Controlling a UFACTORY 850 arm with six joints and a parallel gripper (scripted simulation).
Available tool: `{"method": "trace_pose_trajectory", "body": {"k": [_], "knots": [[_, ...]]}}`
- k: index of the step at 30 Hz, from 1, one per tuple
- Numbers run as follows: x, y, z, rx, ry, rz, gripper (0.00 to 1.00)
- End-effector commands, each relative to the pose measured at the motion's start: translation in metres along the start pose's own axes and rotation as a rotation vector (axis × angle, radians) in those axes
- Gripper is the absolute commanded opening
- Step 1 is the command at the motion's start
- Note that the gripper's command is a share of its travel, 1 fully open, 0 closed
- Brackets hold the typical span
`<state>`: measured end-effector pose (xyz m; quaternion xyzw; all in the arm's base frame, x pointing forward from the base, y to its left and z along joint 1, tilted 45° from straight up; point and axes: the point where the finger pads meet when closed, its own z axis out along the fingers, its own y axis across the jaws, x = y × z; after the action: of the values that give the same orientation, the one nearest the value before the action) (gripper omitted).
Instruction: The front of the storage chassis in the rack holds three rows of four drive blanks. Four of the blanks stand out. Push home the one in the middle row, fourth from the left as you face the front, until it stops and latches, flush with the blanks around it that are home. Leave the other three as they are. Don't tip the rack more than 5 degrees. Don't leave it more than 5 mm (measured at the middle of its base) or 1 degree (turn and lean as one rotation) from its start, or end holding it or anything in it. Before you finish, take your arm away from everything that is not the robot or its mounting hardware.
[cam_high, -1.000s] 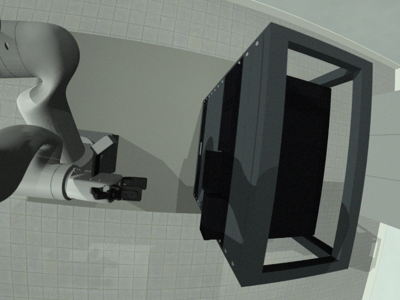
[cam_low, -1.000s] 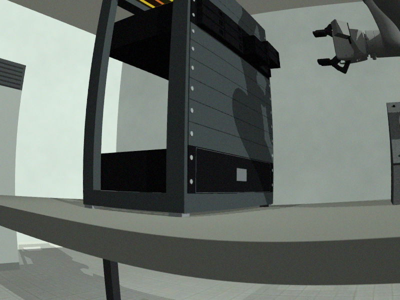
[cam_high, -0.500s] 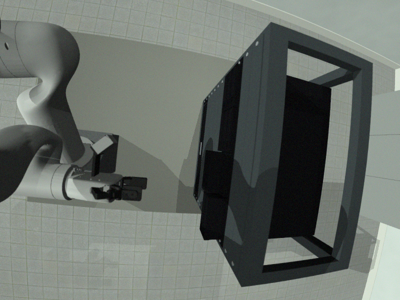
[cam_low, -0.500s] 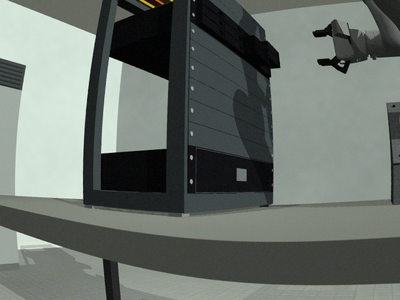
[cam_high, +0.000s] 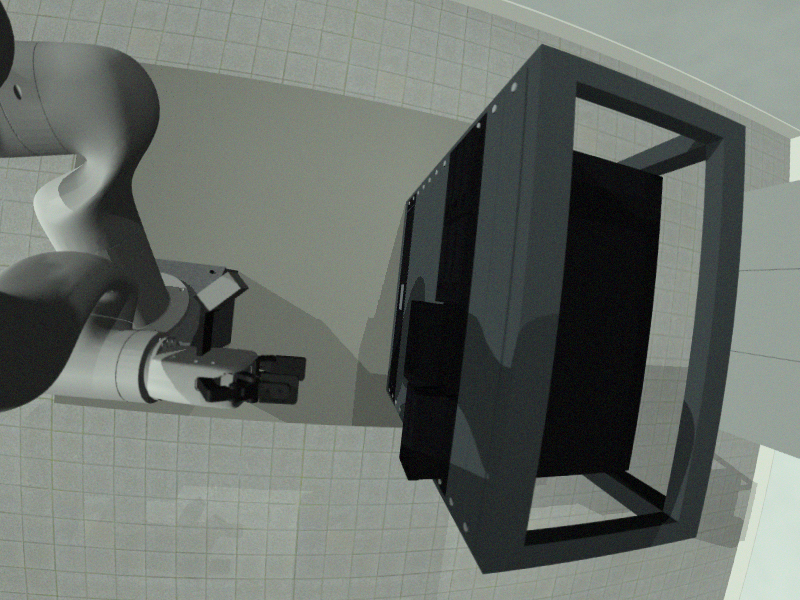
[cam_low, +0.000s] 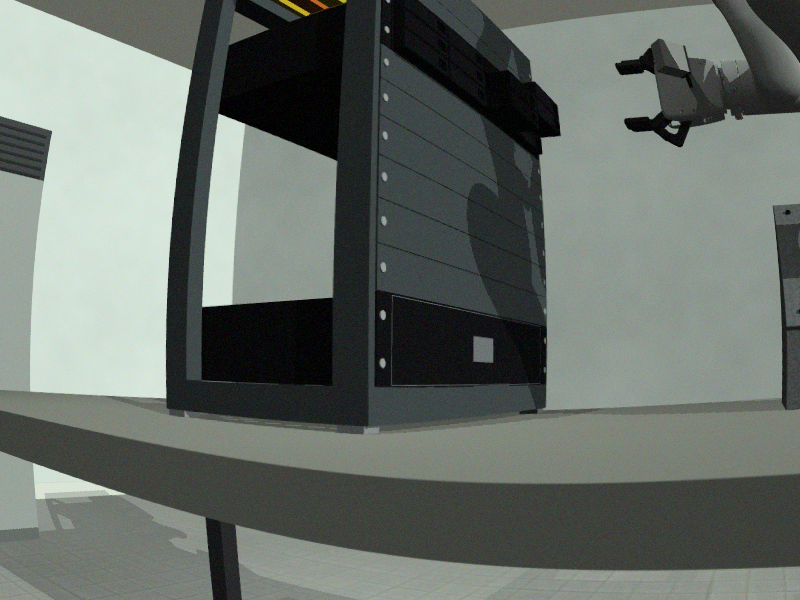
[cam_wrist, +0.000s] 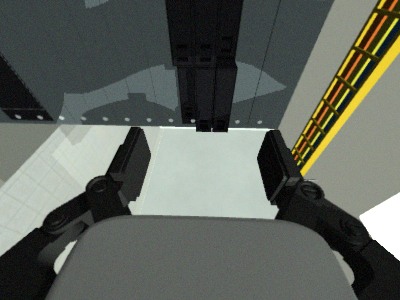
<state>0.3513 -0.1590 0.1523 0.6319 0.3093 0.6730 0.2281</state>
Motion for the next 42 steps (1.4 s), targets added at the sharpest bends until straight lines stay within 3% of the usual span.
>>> {"method": "trace_pose_trajectory", "body": {"k": [1, 10, 42], "knots": [[-0.003, 0.003, 0.029, -0.002, -0.002, 0.0, 1.0], [-0.005, 0.006, 0.053, -0.002, -0.002, 0.0, 1.0], [-0.005, 0.006, 0.054, -0.002, -0.002, 0.0, 1.0]]}}
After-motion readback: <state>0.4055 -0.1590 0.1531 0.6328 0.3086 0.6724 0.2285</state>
